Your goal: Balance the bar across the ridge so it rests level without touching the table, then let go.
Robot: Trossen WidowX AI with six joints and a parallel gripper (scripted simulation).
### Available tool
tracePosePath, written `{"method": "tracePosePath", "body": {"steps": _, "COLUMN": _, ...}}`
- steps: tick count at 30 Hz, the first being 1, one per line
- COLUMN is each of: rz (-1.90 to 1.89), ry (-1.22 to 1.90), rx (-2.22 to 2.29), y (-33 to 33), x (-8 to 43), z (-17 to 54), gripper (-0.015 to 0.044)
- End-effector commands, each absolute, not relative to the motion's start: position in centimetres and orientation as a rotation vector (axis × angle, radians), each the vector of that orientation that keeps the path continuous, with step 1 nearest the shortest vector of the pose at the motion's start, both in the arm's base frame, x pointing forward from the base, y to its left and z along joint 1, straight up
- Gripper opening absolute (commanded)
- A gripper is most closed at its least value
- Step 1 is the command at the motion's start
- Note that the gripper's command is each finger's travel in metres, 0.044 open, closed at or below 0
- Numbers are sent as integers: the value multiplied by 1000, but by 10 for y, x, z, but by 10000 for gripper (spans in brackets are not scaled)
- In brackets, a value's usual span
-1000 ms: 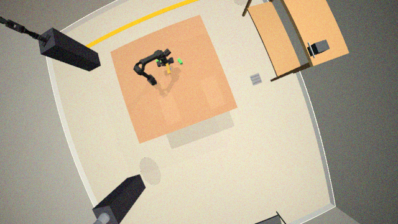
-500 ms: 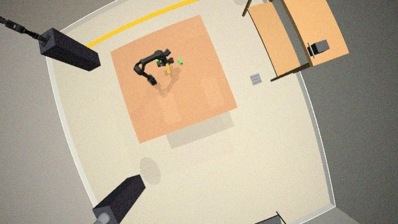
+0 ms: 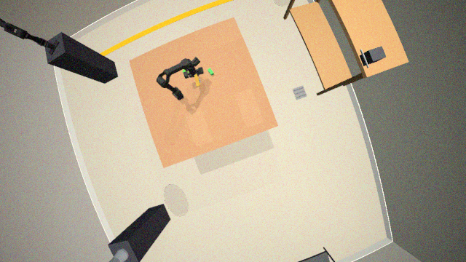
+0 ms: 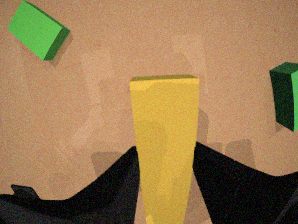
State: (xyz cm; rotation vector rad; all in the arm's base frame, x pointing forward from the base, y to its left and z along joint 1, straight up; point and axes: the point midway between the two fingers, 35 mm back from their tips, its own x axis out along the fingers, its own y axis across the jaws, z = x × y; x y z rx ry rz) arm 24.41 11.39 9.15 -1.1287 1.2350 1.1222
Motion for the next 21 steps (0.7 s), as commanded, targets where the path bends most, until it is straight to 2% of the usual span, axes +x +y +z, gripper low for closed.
{"method": "tracePosePath", "body": {"steps": 1, "rz": 1117, "ry": 1236, "rx": -1129, "y": 114, "x": 245, "z": 91, "gripper": 0}}
{"method": "tracePosePath", "body": {"steps": 21, "rz": 1117, "ry": 1236, "rx": -1129, "y": 113, "x": 244, "z": 89, "gripper": 0}}
